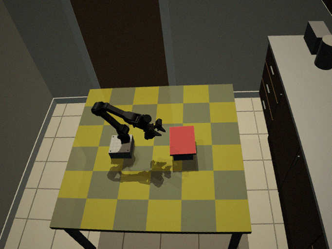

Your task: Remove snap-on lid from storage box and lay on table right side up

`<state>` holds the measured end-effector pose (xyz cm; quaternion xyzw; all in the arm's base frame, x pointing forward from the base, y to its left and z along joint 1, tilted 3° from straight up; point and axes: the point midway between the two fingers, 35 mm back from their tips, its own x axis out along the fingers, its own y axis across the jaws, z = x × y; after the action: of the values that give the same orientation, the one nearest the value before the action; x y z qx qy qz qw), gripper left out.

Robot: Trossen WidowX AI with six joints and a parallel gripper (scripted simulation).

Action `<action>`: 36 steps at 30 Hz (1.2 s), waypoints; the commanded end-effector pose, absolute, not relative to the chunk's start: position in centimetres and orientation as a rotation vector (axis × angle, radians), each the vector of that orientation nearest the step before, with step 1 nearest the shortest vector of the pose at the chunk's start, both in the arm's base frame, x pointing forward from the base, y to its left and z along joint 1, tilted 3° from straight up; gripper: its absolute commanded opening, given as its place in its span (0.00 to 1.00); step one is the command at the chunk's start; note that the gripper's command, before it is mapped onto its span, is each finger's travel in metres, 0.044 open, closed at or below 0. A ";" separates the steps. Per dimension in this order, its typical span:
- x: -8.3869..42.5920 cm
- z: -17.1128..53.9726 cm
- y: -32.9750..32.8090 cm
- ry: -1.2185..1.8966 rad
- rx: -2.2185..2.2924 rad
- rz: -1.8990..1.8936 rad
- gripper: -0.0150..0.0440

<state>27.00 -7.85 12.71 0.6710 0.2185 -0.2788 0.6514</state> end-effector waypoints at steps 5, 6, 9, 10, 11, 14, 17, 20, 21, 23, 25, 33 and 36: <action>26.6 8.0 -7.9 0.499 1.530 -0.651 0.65; 26.6 8.0 -7.9 0.499 1.530 -0.651 0.65; 26.7 7.9 -8.0 0.499 1.530 -0.650 0.65; 26.8 7.9 -8.0 0.499 1.530 -0.650 0.65; 26.9 7.8 -8.0 0.499 1.530 -0.650 0.65; 27.3 7.6 -8.1 0.499 1.530 -0.650 0.65; 27.7 7.3 -8.1 0.499 1.529 -0.650 0.65; 28.1 7.0 -8.2 0.498 1.529 -0.650 0.65; 28.2 6.9 -8.2 0.498 1.529 -0.650 0.65; 28.5 6.8 -8.2 0.498 1.529 -0.650 0.65; 28.7 6.6 -8.3 0.498 1.529 -0.650 0.65; 29.7 5.7 -8.4 0.499 1.528 -0.649 0.65; 30.0 5.4 -8.4 0.499 1.528 -0.649 0.65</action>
<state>29.59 -8.34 5.67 0.6713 0.2209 -0.2847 0.6477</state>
